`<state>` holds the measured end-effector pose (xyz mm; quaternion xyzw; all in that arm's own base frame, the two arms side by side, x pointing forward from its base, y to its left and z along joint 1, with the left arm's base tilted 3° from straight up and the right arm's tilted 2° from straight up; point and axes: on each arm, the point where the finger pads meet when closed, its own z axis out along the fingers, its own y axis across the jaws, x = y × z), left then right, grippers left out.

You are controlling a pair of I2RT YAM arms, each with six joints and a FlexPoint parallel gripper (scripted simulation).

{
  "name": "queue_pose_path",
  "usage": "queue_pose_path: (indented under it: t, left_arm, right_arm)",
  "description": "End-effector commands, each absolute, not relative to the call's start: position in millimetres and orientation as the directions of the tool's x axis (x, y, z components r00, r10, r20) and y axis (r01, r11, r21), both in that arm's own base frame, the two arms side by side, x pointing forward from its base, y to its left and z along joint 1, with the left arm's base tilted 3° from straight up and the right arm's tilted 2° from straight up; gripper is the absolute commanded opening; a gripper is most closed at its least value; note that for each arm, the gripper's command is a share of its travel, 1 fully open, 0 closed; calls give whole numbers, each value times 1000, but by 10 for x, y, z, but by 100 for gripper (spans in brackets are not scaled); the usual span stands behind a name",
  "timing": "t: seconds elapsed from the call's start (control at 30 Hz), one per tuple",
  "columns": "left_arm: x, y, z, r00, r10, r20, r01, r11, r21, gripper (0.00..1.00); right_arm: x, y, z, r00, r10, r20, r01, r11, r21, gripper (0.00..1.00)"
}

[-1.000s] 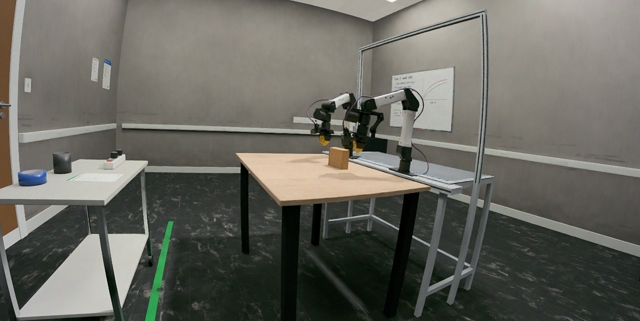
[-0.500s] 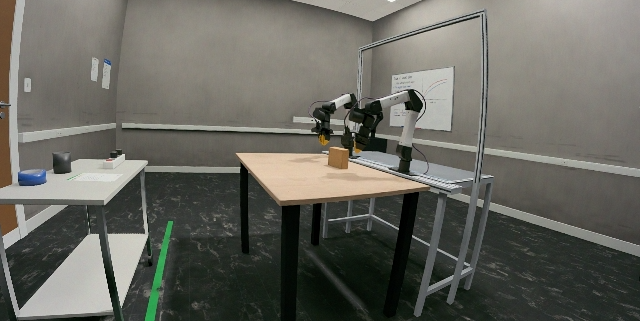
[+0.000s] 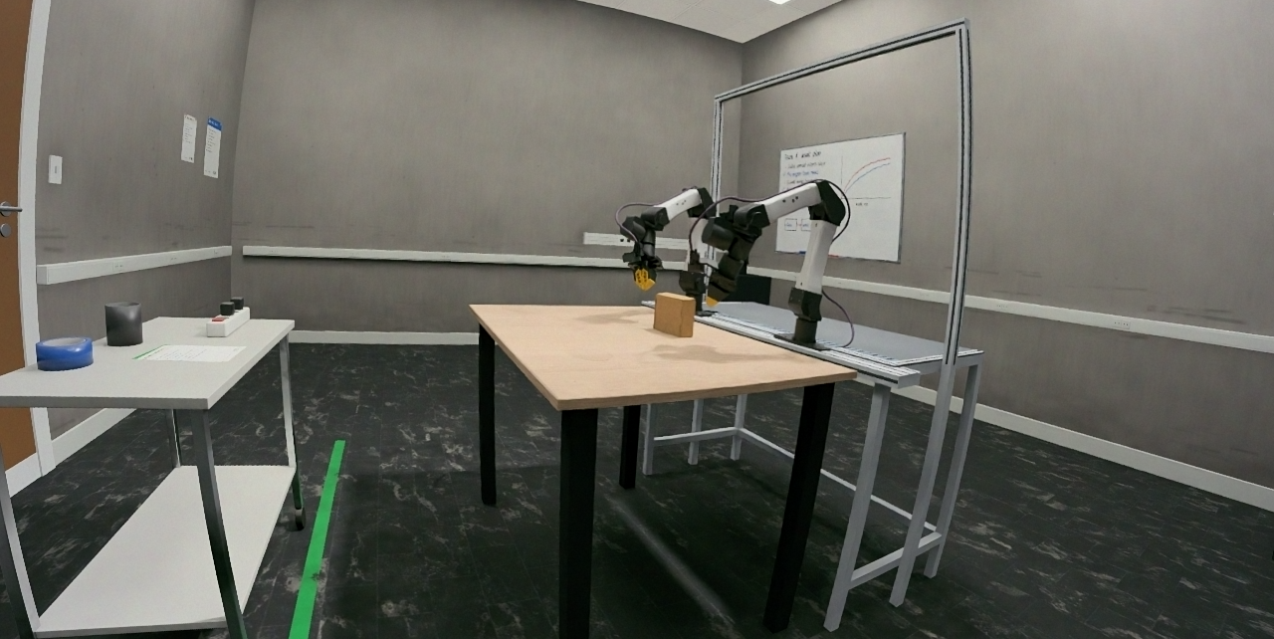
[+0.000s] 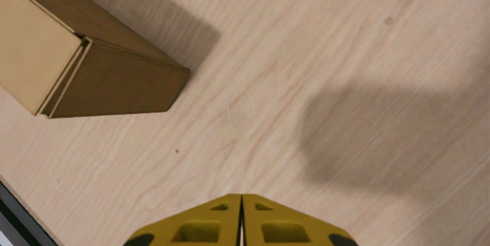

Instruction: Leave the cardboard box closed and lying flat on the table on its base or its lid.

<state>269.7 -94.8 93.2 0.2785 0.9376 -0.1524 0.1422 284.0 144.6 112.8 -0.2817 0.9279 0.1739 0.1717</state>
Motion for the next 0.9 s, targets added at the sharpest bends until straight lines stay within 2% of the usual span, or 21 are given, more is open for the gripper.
queue_pose_path:
  t: [0.0,0.87]
  left_arm:
    - [2752,-1021,1002,-722,527,-448,657,725,-205,0]
    - [2763,-1021,991,-475,604,-640,862,464,-201,0]
  right_arm:
    - [2865,1487,1211,-699,-503,-508,-670,709,220,0]
    - [2869,1488,1118,-447,-584,-678,-875,442,196,0]
